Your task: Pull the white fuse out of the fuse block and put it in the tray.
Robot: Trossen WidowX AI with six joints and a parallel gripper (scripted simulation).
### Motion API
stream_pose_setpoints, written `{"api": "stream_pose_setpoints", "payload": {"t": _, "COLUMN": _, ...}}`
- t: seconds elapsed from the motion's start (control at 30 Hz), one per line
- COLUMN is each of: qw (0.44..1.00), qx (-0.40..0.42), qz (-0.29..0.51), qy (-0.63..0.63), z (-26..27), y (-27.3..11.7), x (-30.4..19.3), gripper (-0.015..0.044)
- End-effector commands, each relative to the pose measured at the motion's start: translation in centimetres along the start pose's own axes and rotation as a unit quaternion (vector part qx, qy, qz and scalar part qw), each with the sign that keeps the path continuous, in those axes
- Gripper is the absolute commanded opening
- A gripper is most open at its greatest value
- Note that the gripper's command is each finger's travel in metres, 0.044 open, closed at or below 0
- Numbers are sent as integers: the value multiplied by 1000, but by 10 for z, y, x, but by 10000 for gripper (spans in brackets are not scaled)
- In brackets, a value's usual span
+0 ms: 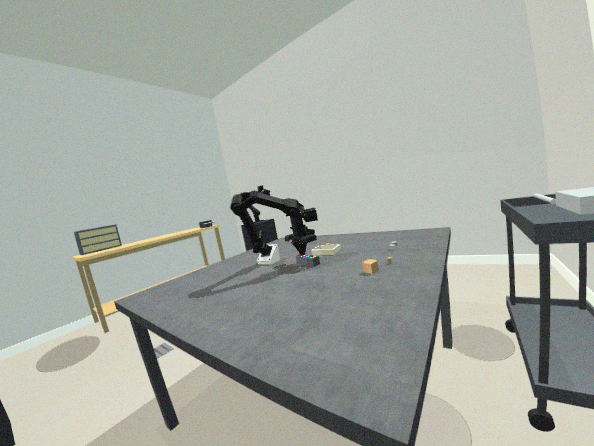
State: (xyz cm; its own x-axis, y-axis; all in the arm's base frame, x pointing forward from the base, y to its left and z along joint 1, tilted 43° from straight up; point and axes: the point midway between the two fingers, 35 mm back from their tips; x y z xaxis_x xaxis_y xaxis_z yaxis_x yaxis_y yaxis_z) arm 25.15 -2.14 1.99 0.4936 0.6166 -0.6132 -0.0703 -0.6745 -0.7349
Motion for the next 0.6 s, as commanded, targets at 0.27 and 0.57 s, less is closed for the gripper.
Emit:
{"api": "stream_pose_setpoints", "payload": {"t": 0.27, "qw": 1000, "qx": -2, "qz": 0, "qy": -1, "z": -1, "y": 9, "x": 0, "gripper": 69}}
{"api": "stream_pose_setpoints", "payload": {"t": 0.57, "qw": 1000, "qx": 0, "qz": 0, "qy": 0, "z": 0, "y": 8, "x": 0, "gripper": 22}}
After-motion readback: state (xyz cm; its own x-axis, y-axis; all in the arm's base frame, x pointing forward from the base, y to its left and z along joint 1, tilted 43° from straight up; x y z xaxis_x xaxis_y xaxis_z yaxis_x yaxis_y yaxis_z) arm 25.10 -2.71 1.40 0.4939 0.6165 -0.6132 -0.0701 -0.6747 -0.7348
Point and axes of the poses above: the point midway between the two fingers, 35 mm back from their tips, its own y axis out along the fingers, its own z axis across the jaws, x = y × z, and after that the axes turned 7 degrees about y, right-handed
